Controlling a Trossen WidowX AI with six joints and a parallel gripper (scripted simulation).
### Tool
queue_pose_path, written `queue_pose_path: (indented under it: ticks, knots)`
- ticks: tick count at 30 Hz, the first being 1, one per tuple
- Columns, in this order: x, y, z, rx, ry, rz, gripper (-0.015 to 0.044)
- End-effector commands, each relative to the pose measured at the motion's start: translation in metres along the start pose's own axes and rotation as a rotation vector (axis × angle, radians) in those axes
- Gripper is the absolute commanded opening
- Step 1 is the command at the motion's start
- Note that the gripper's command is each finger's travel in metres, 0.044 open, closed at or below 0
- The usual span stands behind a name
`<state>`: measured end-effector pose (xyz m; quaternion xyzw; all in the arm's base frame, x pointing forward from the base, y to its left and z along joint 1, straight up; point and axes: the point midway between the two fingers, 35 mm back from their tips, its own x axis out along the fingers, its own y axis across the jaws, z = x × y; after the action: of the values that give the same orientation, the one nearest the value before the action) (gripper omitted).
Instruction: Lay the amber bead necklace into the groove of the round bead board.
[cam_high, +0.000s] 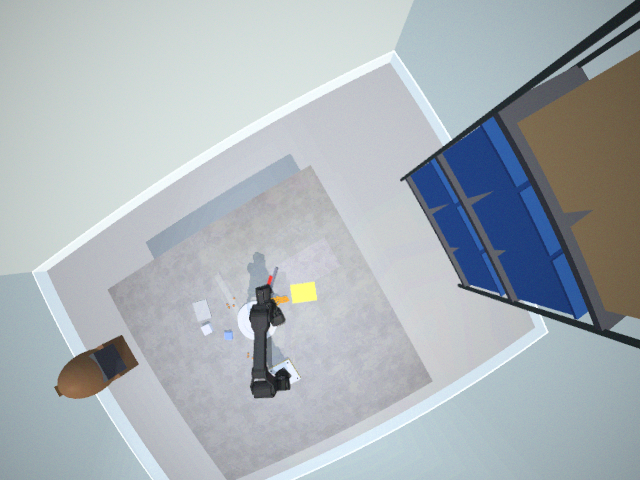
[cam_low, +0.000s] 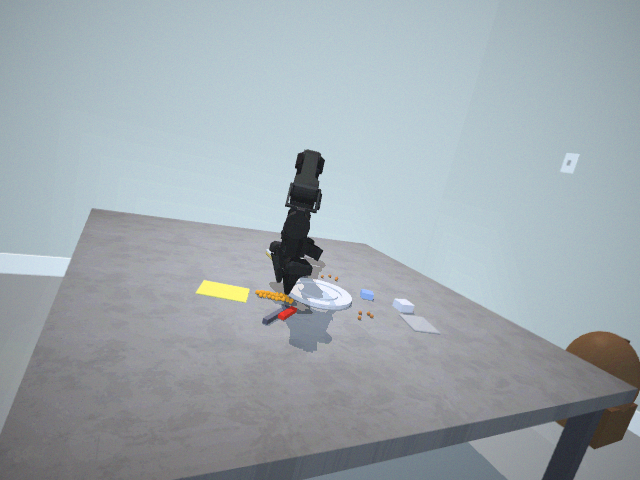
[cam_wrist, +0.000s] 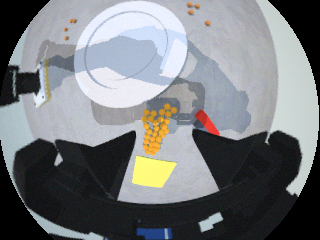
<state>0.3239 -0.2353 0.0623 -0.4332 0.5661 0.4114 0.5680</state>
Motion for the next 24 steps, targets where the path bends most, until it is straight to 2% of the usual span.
queue_pose_path:
  ticks: [1,15,24]
  knots:
    - [0.008,0.0,0.0,-0.006,-0.002,-0.001,0.038]
    - [0.024,0.0,0.001,-0.013,-0.003,-0.006,0.038]
    - [0.022,0.0,0.0,-0.009,0.001,-0.003,0.0144]
